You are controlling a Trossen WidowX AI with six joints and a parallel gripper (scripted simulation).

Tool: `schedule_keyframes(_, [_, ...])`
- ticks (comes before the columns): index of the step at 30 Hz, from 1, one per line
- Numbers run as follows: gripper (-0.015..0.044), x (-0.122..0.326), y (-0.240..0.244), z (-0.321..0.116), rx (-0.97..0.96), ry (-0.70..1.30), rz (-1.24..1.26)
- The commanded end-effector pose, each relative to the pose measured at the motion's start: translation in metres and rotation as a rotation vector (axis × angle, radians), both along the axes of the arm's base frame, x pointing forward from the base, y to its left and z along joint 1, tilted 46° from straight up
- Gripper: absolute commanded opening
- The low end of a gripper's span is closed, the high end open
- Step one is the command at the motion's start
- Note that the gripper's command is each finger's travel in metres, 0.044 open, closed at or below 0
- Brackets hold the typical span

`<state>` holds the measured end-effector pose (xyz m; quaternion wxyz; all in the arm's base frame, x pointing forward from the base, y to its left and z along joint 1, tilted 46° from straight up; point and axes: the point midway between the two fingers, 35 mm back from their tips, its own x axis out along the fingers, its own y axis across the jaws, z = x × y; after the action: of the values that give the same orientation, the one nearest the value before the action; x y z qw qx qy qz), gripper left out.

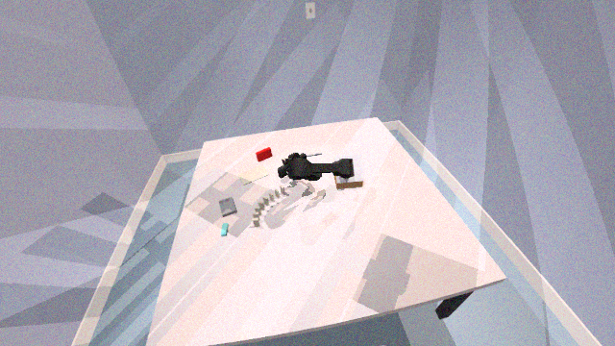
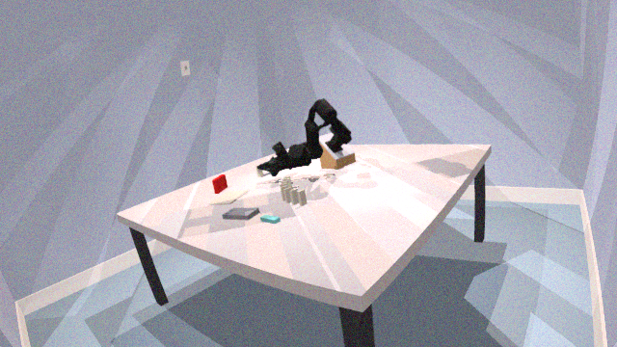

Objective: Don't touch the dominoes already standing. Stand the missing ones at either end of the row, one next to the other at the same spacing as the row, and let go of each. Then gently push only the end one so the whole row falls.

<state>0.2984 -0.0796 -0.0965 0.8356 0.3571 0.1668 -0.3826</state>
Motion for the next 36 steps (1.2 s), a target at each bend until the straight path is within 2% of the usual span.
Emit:
schedule_keyframes(1, [0.003,0.0,0.009,-0.01,-0.003,-0.01,-0.005])
schedule_keyframes(18, [0.003,-0.004,0.021,-0.023,-0.007,-0.013,-0.002])
schedule_keyframes(33, [0.0423,-0.004,0.021,-0.023,-0.007,-0.013,-0.002])
schedule_keyframes(36, [0.044,-0.002,0.007,-0.01,-0.006,-0.01,0.0])
